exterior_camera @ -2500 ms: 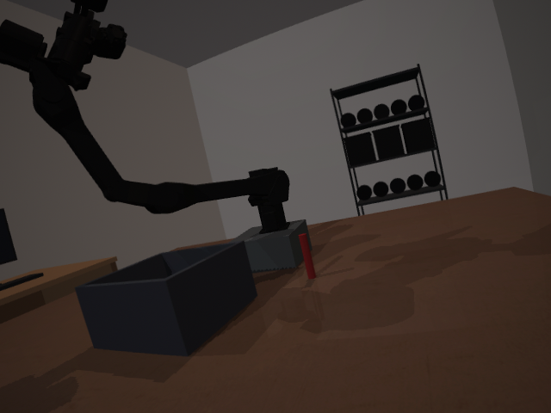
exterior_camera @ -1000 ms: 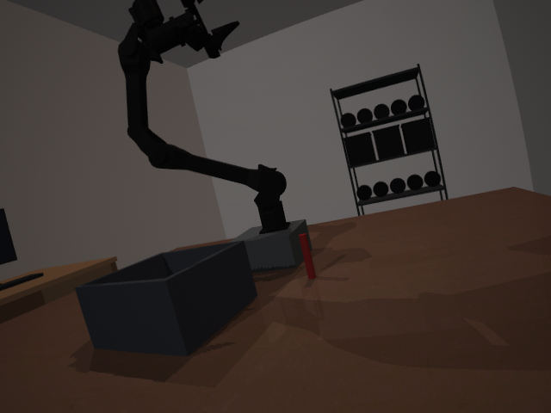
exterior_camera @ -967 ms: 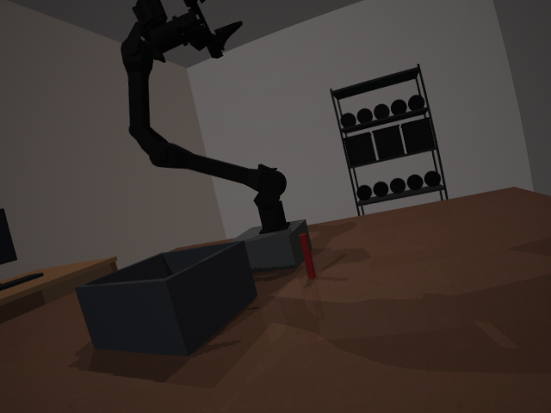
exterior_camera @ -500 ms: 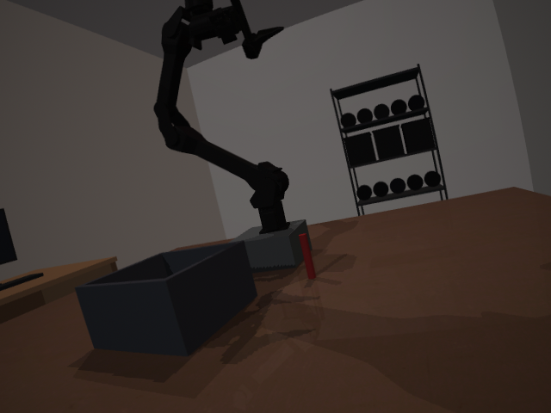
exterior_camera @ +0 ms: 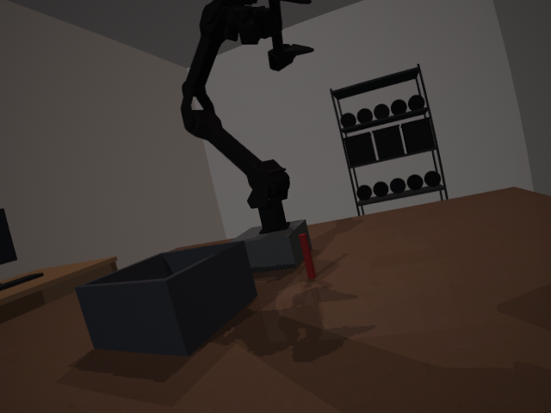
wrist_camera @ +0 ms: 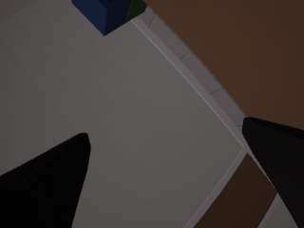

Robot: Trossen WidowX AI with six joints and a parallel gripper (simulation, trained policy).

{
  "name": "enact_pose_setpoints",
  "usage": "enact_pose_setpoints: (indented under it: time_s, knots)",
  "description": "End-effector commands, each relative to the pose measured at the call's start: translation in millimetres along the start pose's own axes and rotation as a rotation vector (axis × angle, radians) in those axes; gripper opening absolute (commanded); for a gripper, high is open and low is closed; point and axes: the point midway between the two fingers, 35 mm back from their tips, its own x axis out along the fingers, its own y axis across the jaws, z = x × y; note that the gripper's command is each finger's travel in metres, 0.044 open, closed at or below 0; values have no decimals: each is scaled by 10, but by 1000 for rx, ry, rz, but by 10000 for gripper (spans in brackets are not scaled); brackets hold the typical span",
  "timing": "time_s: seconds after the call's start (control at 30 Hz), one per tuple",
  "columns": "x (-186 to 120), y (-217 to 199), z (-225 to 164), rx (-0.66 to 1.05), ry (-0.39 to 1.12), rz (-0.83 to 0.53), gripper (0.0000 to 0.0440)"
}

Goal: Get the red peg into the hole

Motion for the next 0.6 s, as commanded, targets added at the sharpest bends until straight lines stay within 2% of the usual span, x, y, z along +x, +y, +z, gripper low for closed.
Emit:
enact_pose_setpoints:
  time_s: [0.0,0.3,0.57]
  knots:
    - [297,-105,206,-42,-110,-88,440]
    - [760,-405,766,-103,-309,-306,440]
    - [1012,-795,1289,-122,-422,-551,440]
